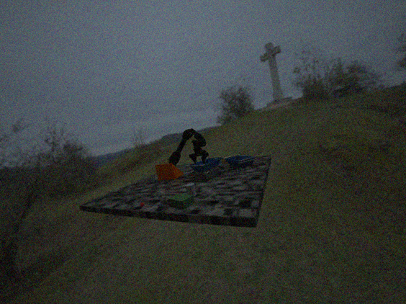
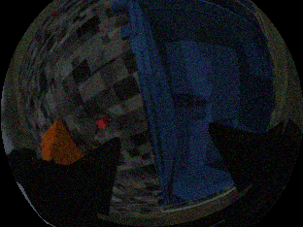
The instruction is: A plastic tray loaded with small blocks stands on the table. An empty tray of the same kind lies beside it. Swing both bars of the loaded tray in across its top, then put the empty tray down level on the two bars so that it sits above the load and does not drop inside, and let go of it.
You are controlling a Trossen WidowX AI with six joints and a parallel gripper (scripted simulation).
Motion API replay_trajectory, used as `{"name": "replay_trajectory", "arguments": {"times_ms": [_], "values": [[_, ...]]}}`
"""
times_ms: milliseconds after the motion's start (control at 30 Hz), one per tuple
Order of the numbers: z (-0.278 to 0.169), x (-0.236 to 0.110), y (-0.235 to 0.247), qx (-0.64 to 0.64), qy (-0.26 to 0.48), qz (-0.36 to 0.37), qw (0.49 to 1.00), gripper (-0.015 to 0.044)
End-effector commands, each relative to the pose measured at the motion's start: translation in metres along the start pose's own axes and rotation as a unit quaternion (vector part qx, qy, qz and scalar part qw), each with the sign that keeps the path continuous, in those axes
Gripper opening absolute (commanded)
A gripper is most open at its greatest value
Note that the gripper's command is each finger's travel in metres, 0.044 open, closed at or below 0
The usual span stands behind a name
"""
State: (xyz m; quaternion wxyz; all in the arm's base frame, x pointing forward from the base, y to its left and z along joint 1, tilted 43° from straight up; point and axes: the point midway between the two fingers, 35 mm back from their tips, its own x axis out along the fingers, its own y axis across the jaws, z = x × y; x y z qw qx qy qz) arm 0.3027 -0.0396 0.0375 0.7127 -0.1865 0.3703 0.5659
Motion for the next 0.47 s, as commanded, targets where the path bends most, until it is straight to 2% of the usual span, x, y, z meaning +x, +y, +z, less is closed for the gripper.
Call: {"name": "replay_trajectory", "arguments": {"times_ms": [0,300,433], "values": [[-0.002,-0.029,-0.004,-0.002,0.003,-0.006,1.000,0.0440],[-0.001,-0.084,0.001,0.000,0.001,-0.005,1.000,0.0440],[-0.001,-0.088,0.002,0.000,0.001,-0.004,1.000,0.0440]]}}
